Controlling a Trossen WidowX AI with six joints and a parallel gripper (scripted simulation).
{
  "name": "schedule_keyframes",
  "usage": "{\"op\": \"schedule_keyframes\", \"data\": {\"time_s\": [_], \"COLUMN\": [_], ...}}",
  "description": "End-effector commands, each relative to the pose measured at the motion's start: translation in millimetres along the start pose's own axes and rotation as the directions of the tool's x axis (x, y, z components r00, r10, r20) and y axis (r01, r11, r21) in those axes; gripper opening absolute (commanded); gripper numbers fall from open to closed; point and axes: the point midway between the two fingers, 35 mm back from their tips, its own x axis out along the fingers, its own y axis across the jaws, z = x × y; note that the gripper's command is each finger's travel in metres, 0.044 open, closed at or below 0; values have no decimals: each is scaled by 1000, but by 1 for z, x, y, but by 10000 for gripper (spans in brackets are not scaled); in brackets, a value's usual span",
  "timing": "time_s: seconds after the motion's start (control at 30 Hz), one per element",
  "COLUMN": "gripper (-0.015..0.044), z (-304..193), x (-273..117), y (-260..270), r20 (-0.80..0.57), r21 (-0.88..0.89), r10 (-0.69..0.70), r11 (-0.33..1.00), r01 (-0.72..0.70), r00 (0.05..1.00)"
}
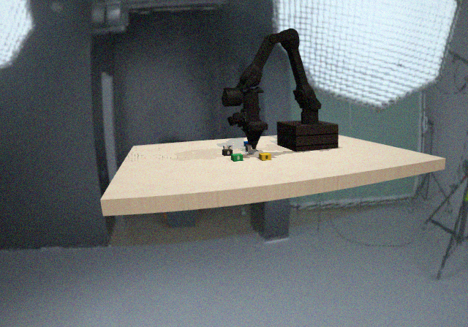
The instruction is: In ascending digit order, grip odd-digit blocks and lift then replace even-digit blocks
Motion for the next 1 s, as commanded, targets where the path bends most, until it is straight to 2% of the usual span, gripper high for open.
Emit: {"op": "schedule_keyframes", "data": {"time_s": [0.0,0.83,0.97], "gripper": [120,120,225], "z": [0,0,0], "x": [0,15,15], "y": [0,0,0], "r20": [0,0,0], "r21": [-2,-2,-2], "r10": [1,1,1], "r11": [1000,1000,1000], "r01": [-1,-1,-1], "r00": [1000,1000,1000]}}
